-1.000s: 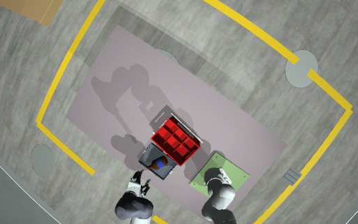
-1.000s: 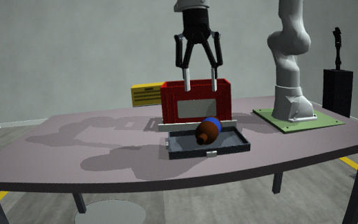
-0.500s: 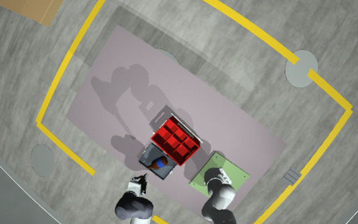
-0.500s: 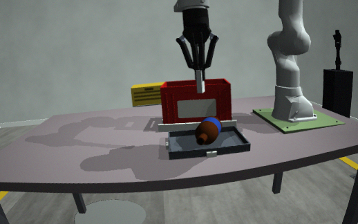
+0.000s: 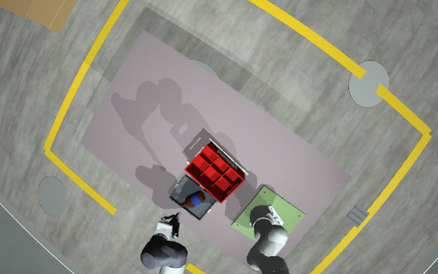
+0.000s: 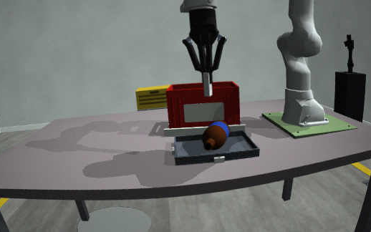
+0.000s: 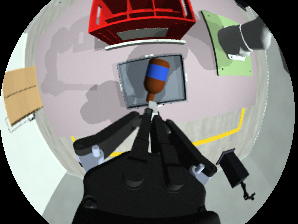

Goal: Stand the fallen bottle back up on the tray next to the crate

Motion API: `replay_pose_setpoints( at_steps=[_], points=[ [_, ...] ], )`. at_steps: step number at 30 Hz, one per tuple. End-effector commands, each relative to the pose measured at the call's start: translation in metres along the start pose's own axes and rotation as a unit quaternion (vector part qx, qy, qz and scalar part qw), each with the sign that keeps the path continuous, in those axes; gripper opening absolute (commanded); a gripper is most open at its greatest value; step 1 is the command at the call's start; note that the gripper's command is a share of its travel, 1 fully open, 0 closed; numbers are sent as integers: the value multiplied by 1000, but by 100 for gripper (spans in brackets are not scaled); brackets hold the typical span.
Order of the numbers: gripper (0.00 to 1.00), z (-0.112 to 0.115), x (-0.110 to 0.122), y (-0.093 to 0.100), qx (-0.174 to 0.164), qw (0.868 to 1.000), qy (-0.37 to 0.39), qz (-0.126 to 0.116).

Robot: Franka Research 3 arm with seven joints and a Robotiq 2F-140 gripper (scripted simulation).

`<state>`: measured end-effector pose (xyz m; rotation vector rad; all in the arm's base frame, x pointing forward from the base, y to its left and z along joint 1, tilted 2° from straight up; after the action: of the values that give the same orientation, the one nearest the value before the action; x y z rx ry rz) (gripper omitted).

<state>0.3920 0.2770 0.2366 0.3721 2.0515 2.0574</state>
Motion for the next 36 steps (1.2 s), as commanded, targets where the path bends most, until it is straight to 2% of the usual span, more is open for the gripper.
replay_pose_setpoints(
  at_steps=[1, 5, 8, 16, 18, 19, 26, 33, 35, 36],
  points=[
    [0, 0, -1, 0, 1, 1000, 9, -1],
    [0, 0, -1, 0, 1, 997, 77, -1],
    [0, 0, -1, 1, 1, 985, 174, -1],
    [0, 1, 0, 1, 9, 959, 284, -8],
    [0, 1, 0, 1, 9, 959, 284, -8],
    [0, 1, 0, 1, 12, 947, 320, -9],
    [0, 2, 1, 1, 22, 912, 410, -16],
    [0, 3, 2, 1, 32, 867, 498, -22],
    [0, 3, 2, 1, 32, 867, 498, -22],
    [0, 3, 2, 1, 36, 847, 530, -23]
  ],
)
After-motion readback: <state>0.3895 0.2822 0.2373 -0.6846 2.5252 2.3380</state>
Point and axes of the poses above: the point where the finger pads meet when closed, its own y axis back along the fingers, its own x axis across the jaws, z = x × y, the point moved 4 cm from there along y, back along the fingers, and after that the axes turned 3 degrees about -y, right-handed, at the moved point
